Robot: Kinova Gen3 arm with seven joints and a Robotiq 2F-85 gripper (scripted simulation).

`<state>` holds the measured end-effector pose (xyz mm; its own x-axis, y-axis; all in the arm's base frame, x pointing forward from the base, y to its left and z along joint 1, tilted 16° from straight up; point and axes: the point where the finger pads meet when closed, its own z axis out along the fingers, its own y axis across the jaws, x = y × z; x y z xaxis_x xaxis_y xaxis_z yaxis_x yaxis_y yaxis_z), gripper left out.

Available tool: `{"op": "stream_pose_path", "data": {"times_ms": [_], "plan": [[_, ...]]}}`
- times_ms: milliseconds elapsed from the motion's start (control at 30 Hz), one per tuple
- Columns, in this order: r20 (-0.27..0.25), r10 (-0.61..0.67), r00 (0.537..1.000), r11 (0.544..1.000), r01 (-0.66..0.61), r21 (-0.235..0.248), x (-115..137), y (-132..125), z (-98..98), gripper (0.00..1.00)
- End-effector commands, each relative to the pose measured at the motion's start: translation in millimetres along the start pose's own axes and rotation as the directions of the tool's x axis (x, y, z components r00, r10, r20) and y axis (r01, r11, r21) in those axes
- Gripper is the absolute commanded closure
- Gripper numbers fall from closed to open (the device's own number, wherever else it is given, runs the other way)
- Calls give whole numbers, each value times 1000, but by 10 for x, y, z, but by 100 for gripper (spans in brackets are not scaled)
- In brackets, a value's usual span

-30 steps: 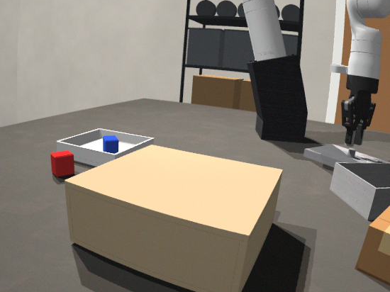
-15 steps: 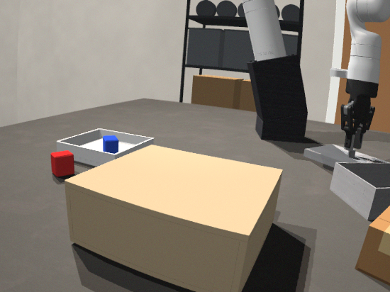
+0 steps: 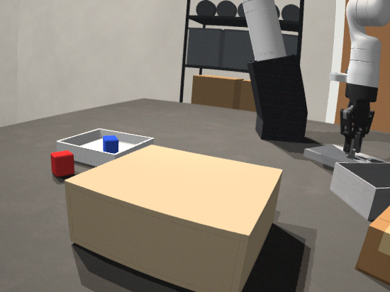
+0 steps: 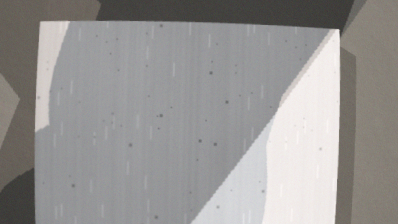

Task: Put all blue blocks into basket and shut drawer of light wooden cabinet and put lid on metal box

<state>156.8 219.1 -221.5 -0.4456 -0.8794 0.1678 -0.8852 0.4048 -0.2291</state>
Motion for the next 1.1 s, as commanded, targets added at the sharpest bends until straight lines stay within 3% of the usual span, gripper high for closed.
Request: {"op": "stream_pose_path", "data": {"times_ms": [0,1067], "plan": [[1,0,1000,1000,0,0,-5,2,8,52],[1,0,1000,1000,0,0,-5,2,36,52]]}}
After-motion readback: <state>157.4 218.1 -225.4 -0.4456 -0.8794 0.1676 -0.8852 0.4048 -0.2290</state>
